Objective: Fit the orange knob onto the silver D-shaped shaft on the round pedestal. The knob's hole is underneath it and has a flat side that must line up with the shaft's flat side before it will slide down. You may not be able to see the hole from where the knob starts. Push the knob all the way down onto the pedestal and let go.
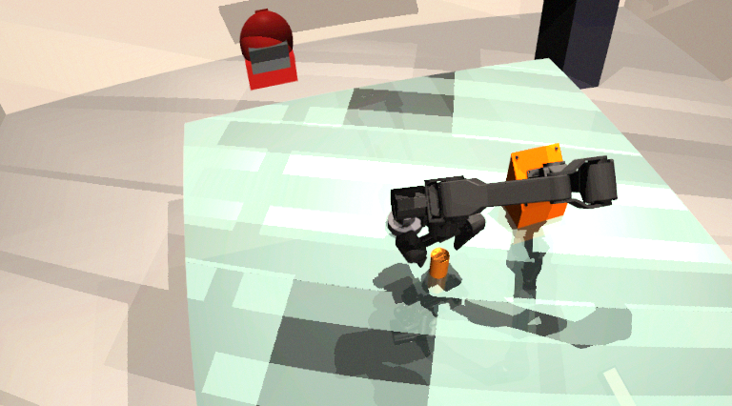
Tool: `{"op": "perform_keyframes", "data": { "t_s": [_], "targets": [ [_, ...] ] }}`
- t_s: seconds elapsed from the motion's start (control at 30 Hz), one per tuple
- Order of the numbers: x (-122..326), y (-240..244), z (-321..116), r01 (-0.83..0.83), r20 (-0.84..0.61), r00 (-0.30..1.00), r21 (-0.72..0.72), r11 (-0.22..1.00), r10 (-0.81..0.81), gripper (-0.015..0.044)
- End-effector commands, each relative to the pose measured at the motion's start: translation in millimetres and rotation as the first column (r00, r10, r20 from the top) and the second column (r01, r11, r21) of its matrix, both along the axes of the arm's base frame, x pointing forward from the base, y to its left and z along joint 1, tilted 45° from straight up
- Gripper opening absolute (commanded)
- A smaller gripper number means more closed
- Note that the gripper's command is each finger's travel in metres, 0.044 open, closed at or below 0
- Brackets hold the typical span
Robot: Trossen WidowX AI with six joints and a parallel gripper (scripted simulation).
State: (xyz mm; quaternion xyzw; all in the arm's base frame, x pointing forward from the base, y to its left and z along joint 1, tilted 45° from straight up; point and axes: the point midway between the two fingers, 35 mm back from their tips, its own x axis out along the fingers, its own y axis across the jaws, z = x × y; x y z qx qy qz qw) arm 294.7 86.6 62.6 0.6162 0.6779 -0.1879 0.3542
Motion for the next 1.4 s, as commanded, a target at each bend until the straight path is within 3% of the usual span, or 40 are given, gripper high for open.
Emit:
{"op": "perform_keyframes", "data": {
  "t_s": [0.0,0.77,1.07,1.37],
  "targets": [
    [-2,6,-8,-0.001,-0.019,1.0,0.005,1.0,0.001,0.044],
    [-5,31,-31,-0.002,-0.019,1.0,0.01,1.0,0.002,0.044],
    [-5,31,-31,-0.002,-0.019,1.0,0.01,1.0,0.002,0.0204],
    [-5,31,-31,-0.002,-0.019,1.0,0.01,1.0,0.002,0.0124]
  ]
}}
